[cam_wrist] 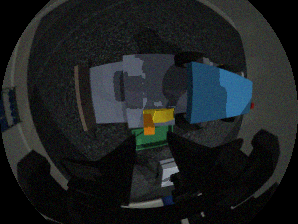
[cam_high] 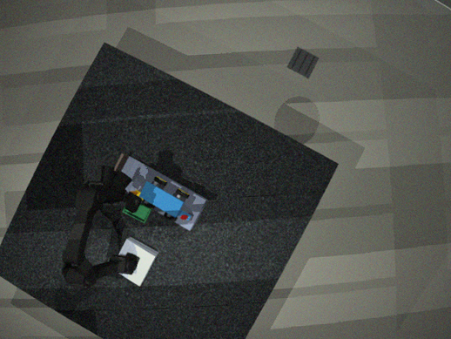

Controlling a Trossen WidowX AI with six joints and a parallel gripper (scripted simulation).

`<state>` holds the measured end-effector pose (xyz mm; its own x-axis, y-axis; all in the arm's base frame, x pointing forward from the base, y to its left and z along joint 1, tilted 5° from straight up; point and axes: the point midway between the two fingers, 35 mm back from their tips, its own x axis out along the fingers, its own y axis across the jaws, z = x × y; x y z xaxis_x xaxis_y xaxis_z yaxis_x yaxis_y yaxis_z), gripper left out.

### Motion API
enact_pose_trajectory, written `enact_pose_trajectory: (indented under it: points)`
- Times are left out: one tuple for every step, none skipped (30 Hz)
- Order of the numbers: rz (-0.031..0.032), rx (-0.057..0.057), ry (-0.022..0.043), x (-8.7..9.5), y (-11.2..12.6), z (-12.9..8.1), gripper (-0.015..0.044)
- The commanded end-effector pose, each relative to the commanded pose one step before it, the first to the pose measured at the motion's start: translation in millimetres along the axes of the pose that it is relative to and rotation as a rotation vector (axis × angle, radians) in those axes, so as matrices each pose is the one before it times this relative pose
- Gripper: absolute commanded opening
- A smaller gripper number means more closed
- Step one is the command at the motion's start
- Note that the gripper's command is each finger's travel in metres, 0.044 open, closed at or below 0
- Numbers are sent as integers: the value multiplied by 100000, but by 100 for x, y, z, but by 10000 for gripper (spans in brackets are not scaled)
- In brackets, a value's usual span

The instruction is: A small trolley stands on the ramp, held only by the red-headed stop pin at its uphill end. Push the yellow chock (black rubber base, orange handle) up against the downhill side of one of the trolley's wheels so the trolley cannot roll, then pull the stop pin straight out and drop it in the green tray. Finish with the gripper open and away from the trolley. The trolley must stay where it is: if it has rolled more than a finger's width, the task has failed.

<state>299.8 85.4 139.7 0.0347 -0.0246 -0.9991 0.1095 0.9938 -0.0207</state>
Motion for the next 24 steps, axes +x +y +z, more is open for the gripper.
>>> enact_pose_trajectory:
  points:
    - [-311,519,-774,-1480,-21,192,190]
    - [1,0,-2,-279,-3,27,190]
    - [0,0,-1,-157,0,20,190]
    - [0,0,-1,-94,0,11,190]
    - [390,-518,562,885,40,-169,216]
    - [0,0,0,0,0,0,242]
    - [0,0,0,0,0,0,269]
    - [0,0,0,0,0,0,295]
    - [-21,10,-627,-66,-109,170,269]
    - [-93,37,-1880,-200,-335,509,242]
    - [-259,87,-3126,-333,-583,842,216]
    - [-490,147,-3787,-400,-751,1015,190]
    - [-615,-1248,-2343,-242,-672,691,190]
    - [-451,-3170,50,2,-416,125,190]
    - [-448,-3170,72,3,-422,107,190]
    - [-444,-3170,95,4,-426,88,190]
    - [-440,-3171,117,5,-430,69,190]
    - [-434,-3171,139,6,-432,50,190]
    - [-467,-3479,178,8,-476,33,190]
    - [-470,-3577,209,9,-491,10,190]
    - [-458,-3578,236,11,-491,-15,190]
    - [-444,-3578,262,12,-490,-39,190]
    - [-429,-3579,287,13,-487,-64,190]
    - [-413,-3579,311,15,-483,-88,190]
